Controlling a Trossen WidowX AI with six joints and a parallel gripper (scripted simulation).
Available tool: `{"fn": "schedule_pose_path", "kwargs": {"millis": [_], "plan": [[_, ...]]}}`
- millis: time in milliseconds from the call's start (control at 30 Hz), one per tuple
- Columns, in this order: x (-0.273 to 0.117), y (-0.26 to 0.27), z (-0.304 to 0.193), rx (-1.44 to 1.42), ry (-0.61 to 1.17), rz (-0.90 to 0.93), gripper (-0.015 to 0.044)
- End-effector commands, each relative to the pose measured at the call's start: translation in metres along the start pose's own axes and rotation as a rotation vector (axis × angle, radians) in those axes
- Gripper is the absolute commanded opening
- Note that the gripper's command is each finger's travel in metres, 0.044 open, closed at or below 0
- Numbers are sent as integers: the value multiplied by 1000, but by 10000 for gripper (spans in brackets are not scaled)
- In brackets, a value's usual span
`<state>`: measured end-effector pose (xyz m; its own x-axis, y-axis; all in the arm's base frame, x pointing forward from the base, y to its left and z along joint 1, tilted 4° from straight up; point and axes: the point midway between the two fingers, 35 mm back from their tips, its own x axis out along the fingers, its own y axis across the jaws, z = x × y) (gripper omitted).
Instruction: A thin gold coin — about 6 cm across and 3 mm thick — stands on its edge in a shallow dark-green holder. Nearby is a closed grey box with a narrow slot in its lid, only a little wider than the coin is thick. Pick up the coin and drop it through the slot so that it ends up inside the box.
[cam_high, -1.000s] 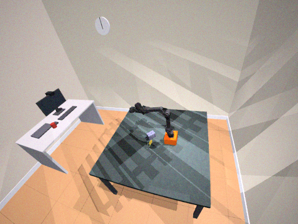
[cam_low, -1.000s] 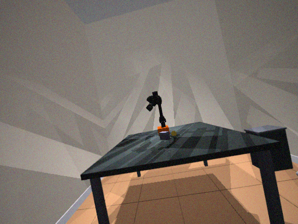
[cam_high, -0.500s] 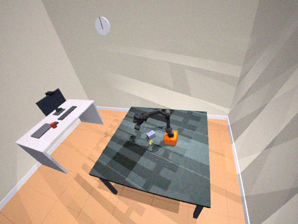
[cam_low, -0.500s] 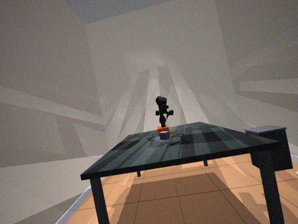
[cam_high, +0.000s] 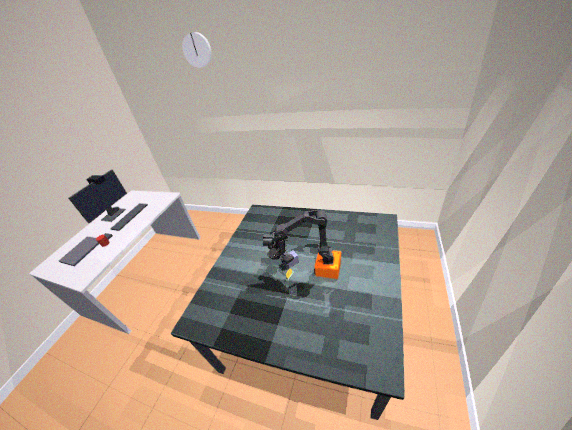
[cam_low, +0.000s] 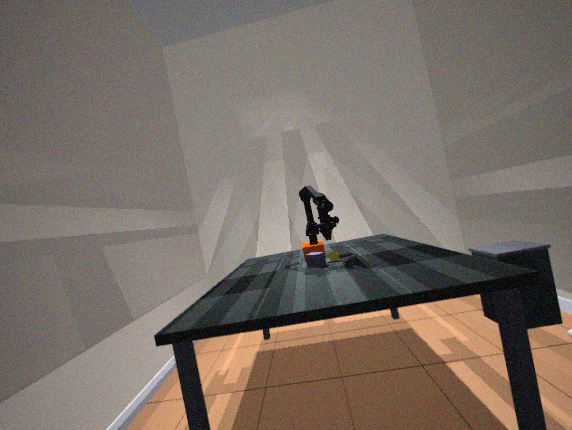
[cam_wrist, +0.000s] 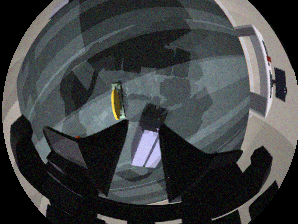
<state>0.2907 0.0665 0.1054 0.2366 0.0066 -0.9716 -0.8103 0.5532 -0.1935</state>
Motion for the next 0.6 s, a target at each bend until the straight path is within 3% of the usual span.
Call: {"fn": "schedule_pose_path", "kwargs": {"millis": [0, 333, 467, 567], "plan": [[6, 39, -12, -238, 57, 136, 161], [6, 41, -10, -238, 57, 136, 161], [38, 46, -13, -238, 57, 137, 161], [41, 46, -13, -238, 57, 137, 161]]}}
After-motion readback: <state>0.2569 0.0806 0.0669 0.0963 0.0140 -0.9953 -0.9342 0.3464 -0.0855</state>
